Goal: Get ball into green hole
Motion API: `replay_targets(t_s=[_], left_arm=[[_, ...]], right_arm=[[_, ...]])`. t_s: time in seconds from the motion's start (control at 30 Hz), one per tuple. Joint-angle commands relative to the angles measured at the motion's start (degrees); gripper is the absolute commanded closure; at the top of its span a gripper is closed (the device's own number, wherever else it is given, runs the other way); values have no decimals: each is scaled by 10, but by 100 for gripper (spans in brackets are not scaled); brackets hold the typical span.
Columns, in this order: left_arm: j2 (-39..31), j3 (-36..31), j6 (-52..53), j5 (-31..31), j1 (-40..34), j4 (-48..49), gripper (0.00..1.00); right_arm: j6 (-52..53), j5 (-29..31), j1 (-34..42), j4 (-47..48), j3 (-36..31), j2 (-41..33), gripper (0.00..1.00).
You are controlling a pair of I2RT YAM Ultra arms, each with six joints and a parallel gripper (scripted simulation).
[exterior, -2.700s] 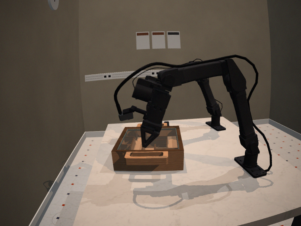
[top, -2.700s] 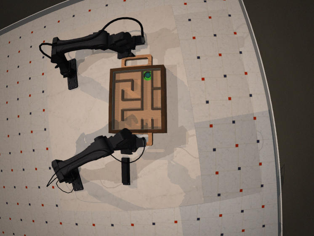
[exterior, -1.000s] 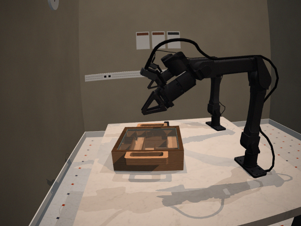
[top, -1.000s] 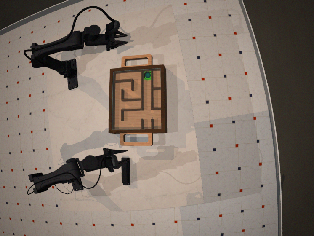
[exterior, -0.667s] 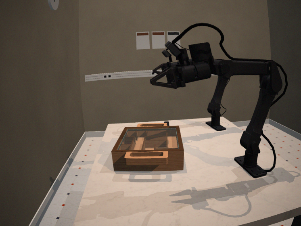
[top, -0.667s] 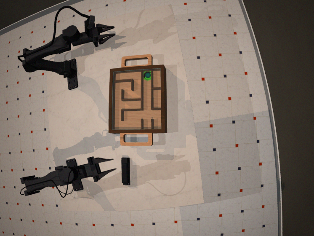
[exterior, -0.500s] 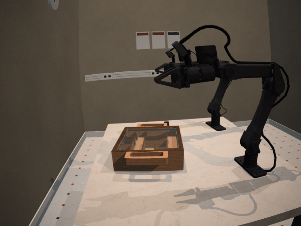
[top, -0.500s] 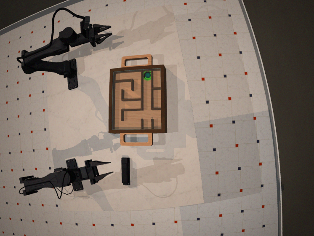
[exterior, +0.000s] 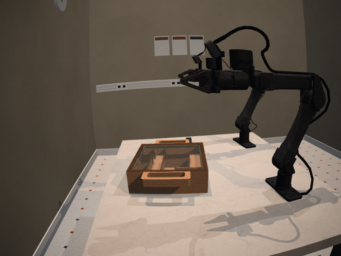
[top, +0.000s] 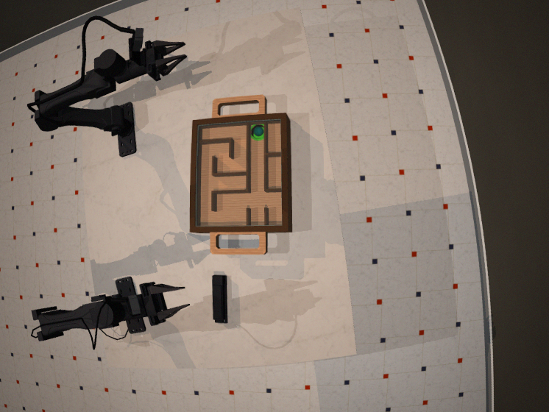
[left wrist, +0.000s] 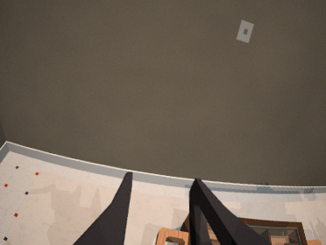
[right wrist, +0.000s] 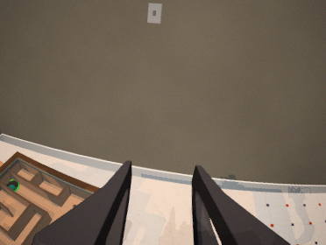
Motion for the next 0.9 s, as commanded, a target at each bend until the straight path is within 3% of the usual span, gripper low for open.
replay_targets(t_s=[0.0, 0.4, 0.87], left_arm=[[-14, 16, 6, -4, -1, -7, 61], [-3, 20, 6, -3, -5, -8, 61], [-7, 20, 6, -2, 0, -10, 61]], right_arm=[[6, 7, 8, -6, 20, -11, 61], [2, 11, 4, -8, 27, 18, 61], [-5, 8, 6, -11, 2, -6, 61]])
